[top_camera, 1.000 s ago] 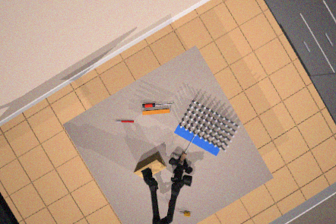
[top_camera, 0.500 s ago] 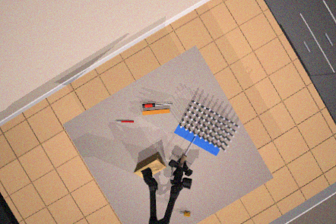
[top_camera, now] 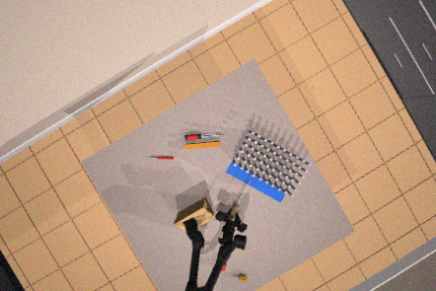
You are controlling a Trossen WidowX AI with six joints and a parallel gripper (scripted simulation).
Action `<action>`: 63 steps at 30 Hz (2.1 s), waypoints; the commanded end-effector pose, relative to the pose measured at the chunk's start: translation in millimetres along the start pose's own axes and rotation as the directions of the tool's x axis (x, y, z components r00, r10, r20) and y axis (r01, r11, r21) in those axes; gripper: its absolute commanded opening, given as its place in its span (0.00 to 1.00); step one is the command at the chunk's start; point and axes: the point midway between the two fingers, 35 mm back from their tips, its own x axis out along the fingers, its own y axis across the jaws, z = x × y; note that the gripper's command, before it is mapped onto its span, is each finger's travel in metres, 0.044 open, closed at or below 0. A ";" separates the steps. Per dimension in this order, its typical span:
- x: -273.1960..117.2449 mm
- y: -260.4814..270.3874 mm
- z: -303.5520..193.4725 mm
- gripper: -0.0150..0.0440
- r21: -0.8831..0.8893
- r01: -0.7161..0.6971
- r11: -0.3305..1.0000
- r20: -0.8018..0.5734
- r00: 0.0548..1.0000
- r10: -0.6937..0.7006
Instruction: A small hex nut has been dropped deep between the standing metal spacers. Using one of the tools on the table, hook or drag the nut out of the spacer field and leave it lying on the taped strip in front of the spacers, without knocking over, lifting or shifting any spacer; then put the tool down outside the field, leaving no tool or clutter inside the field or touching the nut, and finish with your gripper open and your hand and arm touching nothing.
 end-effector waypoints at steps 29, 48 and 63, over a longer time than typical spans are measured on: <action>-84.6 8.7 -63.4 0.25 -0.054 -0.016 0.998 0.009 1.000 0.016; -93.2 37.3 -61.2 0.25 -0.606 -0.007 0.795 0.110 0.989 0.093; -100.3 57.5 -60.7 0.25 -0.896 0.104 0.431 0.184 0.972 0.149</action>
